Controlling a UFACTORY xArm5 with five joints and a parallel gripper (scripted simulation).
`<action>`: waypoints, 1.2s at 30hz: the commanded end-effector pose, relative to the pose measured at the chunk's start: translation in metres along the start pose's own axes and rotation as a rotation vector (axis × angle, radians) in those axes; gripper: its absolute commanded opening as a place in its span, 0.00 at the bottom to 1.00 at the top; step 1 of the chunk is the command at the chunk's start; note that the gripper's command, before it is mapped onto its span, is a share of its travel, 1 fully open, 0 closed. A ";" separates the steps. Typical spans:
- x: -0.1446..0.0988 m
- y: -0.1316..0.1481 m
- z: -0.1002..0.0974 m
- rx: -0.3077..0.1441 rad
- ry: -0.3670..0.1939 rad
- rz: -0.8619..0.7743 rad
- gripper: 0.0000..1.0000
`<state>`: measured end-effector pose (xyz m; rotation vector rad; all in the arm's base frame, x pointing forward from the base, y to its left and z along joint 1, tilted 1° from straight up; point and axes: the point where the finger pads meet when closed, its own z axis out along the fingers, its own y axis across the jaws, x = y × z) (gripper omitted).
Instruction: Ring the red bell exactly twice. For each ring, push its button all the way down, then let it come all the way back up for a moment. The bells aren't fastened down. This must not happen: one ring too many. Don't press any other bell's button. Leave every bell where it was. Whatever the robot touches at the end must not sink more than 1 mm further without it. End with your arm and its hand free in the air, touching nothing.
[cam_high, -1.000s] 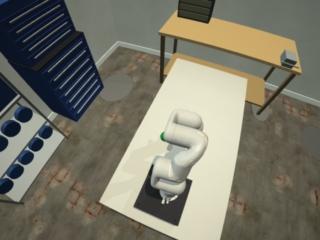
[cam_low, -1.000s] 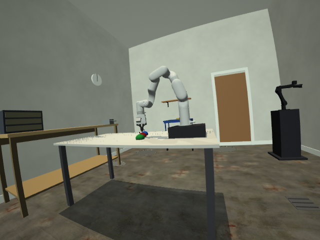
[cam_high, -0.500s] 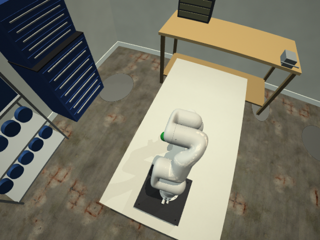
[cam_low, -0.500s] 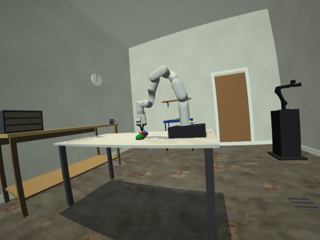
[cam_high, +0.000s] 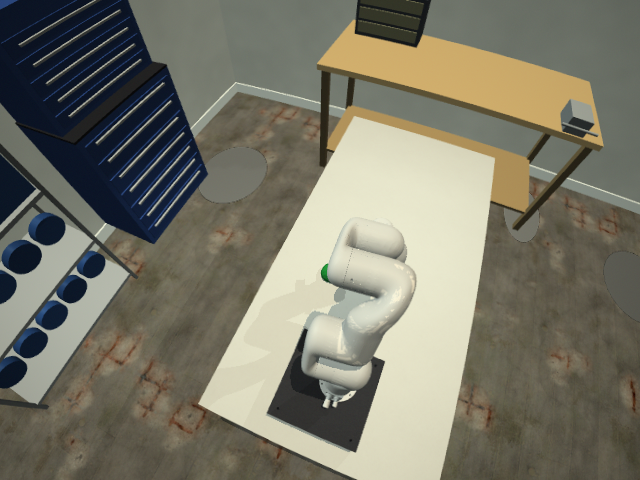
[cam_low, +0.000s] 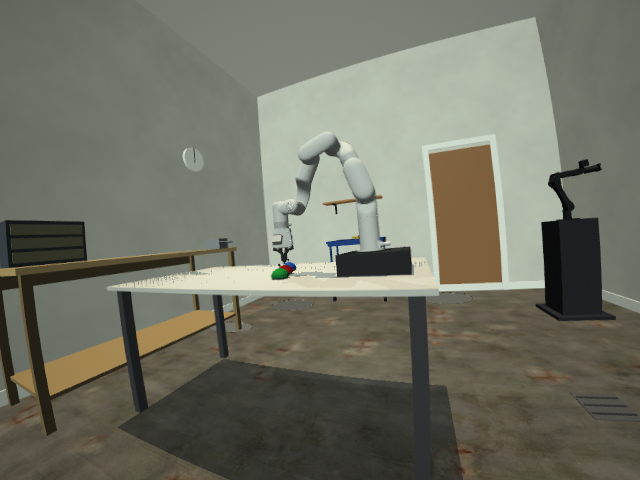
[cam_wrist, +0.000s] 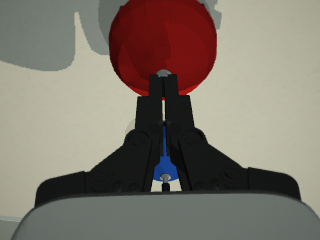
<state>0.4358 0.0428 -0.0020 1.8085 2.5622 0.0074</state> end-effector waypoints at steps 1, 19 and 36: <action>0.000 0.001 -0.009 -0.004 -0.001 0.000 0.00; 0.000 0.001 -0.051 -0.004 -0.001 0.000 0.00; 0.001 0.001 -0.068 -0.004 -0.001 0.000 0.00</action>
